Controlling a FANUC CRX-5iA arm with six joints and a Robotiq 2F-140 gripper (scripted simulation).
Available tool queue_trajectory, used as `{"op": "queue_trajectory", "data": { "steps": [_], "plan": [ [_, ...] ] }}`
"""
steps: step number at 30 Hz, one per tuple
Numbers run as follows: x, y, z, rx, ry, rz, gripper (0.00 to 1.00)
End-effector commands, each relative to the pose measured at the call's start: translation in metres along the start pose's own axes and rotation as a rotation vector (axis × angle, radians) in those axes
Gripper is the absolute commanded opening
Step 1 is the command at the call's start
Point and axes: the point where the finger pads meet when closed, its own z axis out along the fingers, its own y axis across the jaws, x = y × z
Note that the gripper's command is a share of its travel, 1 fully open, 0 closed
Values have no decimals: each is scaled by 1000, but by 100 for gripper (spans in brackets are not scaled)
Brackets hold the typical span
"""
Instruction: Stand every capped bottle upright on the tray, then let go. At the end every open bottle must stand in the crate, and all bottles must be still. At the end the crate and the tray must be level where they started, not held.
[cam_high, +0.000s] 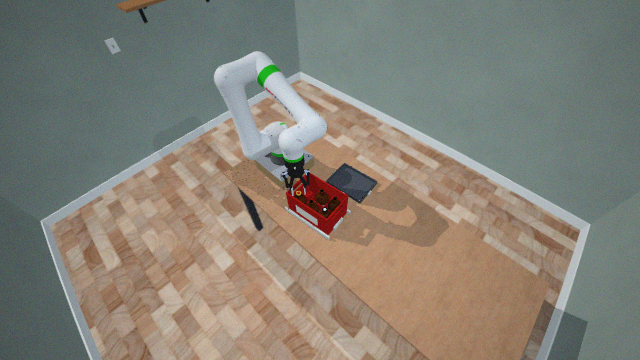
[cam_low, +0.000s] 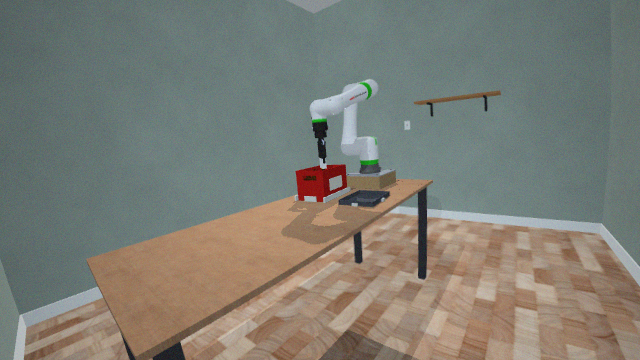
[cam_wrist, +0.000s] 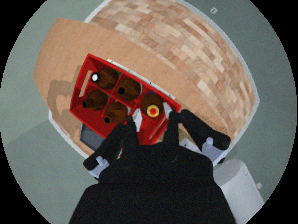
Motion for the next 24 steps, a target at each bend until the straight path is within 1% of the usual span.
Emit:
{"op": "queue_trajectory", "data": {
  "steps": [1,24],
  "plan": [
    [0,0,3,0,0,0,38],
    [0,0,27,0,0,0,38]
  ]
}}
